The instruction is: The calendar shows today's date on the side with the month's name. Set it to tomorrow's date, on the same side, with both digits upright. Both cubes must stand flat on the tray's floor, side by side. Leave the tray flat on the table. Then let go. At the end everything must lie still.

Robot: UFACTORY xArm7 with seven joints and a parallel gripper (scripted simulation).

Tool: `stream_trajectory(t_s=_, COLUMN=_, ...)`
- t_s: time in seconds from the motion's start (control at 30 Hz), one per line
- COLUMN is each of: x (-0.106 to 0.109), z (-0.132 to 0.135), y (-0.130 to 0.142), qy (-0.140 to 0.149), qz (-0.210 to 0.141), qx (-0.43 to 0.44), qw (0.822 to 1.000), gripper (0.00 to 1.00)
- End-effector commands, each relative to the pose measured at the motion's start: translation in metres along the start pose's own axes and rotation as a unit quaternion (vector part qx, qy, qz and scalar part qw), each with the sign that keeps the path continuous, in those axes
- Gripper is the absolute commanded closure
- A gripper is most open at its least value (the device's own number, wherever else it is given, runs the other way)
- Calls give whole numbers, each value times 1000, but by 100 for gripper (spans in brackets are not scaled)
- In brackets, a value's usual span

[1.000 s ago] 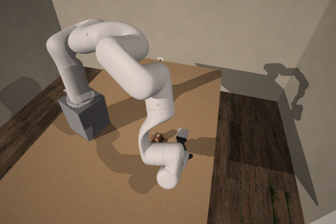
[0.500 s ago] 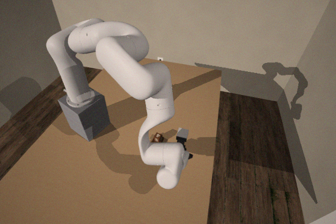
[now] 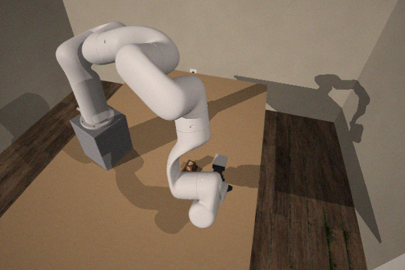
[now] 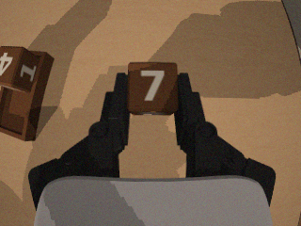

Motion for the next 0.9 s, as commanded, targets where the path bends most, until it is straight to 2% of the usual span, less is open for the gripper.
stream_trajectory(t_s=0.0, x=1, z=1, y=-1, qy=1, qz=-1, qx=2, qw=1000, gripper=71)
stream_trajectory(t_s=0.87, x=-1, z=2, y=3, qy=1, qz=-1, qx=2, qw=1000, gripper=71)
Point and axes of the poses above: the point where the finger pads meet when closed, its own x axis back along the fingers, its own z axis across the jaws, y = z × x, the point moved 8 cm from there along x, back along the fingers, and after that the axes turned 2 degrees about -x, right-handed, at the moved point
